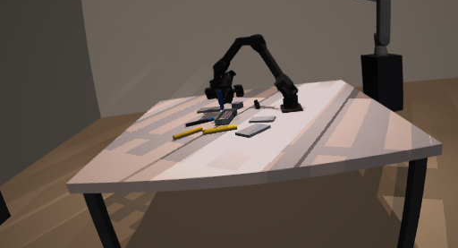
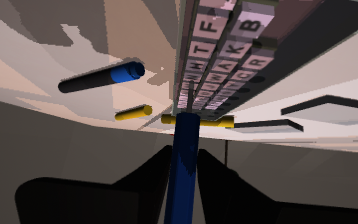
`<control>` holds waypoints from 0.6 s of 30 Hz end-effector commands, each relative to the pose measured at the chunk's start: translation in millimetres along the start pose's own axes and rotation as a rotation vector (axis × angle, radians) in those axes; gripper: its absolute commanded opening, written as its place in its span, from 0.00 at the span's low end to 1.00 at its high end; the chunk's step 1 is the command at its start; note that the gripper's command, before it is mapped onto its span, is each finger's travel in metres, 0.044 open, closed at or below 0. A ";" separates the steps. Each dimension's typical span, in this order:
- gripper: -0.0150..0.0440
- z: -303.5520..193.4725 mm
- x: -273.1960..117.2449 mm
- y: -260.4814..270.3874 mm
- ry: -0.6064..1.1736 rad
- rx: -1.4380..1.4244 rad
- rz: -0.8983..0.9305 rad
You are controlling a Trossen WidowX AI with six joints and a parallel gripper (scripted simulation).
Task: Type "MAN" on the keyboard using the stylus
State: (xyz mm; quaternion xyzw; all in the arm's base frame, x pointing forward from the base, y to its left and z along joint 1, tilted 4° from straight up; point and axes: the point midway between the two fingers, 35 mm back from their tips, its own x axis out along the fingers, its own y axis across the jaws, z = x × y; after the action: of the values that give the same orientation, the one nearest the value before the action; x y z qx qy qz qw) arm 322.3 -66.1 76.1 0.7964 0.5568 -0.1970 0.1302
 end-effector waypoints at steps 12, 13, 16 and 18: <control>0.39 5.5 3.7 -0.1 0.004 0.004 0.001; 0.39 5.8 3.9 -0.1 0.004 0.004 0.001; 0.39 5.1 3.4 -0.1 0.004 0.004 0.001; 0.39 5.1 3.4 -0.1 0.004 0.004 0.001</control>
State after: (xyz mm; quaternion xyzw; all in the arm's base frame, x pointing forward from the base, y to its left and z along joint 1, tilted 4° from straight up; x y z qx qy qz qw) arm 322.3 -65.6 70.1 0.7969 0.5565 -0.1963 0.1290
